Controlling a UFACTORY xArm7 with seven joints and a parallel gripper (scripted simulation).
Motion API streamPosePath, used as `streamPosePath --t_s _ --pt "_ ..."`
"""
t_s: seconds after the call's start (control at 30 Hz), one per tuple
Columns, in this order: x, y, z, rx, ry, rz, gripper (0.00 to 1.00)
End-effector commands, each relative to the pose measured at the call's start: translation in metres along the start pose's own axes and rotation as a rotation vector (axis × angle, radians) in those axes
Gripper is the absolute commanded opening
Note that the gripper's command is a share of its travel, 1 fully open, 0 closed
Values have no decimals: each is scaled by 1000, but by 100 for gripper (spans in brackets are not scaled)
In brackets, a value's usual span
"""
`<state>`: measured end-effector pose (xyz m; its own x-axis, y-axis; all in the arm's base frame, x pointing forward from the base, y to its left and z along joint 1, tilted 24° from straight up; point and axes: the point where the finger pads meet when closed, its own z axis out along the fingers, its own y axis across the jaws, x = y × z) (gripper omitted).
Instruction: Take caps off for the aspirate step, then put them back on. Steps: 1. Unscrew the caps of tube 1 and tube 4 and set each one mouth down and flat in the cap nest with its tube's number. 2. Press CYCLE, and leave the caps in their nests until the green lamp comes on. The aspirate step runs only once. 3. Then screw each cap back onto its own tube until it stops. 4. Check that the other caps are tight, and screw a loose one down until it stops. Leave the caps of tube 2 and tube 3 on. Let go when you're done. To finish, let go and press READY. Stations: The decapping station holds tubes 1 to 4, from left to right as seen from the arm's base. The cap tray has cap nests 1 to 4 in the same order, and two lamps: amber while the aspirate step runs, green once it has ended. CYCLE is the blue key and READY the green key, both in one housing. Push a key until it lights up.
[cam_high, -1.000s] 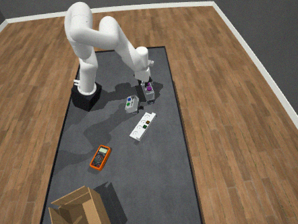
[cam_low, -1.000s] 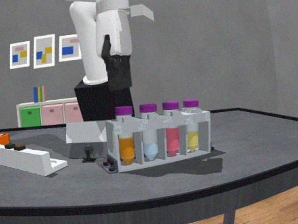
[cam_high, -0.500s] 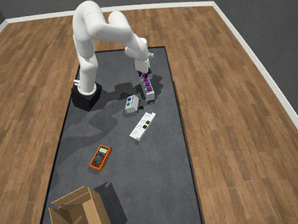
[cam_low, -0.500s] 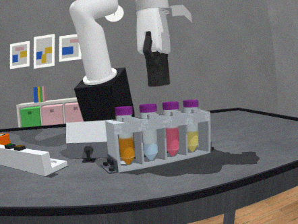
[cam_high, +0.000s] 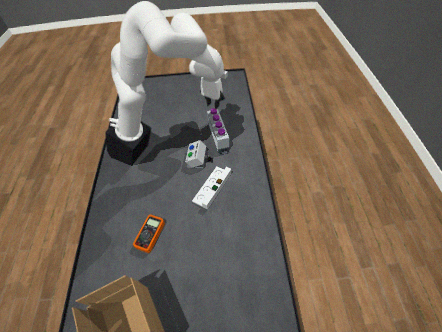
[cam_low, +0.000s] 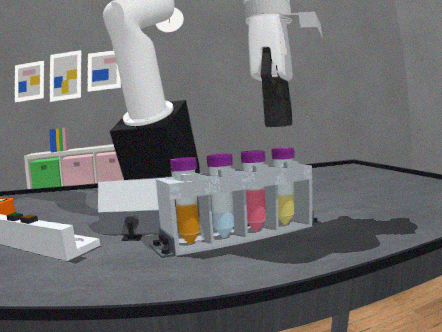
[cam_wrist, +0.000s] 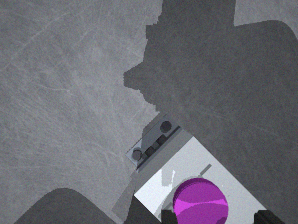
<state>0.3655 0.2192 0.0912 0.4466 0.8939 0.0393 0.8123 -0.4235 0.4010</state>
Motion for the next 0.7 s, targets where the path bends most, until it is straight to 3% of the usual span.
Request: streamPosePath --t_s 0.0,0.2,0.53,0.67 --pt "5 0 -1 -5 3 1 46" --pt "5 0 5 -5 3 1 46" --pt "5 0 35 -5 3 1 46" --pt "5 0 35 -5 3 1 46"
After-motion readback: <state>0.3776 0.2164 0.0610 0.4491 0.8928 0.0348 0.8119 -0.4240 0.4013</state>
